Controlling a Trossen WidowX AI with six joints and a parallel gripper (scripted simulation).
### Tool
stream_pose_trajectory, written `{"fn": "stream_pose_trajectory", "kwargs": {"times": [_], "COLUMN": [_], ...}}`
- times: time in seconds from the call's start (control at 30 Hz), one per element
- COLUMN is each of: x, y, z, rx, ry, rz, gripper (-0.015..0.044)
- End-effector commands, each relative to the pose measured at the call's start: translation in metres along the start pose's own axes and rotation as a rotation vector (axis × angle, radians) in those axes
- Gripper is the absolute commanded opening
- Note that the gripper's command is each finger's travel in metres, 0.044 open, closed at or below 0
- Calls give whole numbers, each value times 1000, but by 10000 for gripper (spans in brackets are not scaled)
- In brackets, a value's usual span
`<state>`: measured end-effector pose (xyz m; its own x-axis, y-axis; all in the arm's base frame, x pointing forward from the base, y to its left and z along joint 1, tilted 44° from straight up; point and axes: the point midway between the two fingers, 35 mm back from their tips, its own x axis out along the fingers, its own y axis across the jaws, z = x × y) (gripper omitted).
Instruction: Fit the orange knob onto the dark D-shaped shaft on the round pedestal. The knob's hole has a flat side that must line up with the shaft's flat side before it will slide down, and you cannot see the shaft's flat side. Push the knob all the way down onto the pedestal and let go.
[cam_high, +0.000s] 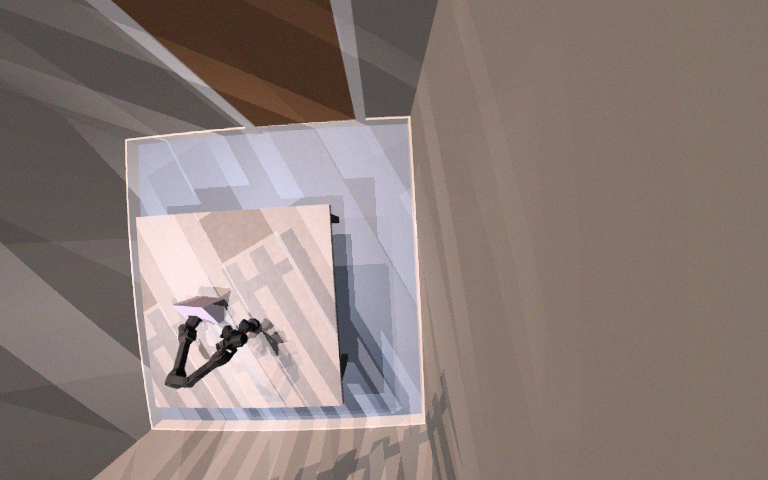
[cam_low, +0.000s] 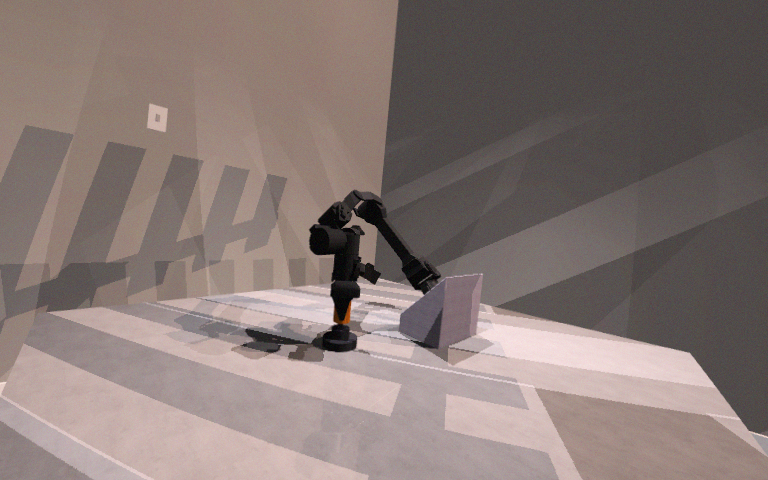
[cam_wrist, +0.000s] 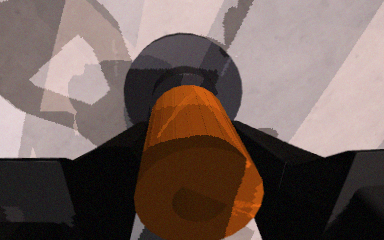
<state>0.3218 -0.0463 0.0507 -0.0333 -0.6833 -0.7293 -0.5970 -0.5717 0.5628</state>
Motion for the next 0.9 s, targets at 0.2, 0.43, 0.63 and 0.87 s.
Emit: {"fn": "stream_pose_trajectory", "kwargs": {"times": [0.2,0.43,0.63,0.87], "x": [-6,-3,-1,-4], "y": [0,0,0,0], "z": [-1,0,0,-1], "rx": [-9,-35,-35,-35], "ry": [1,1,1,1], "rz": [1,1,1,1], "gripper": [0,0,0,0]}}
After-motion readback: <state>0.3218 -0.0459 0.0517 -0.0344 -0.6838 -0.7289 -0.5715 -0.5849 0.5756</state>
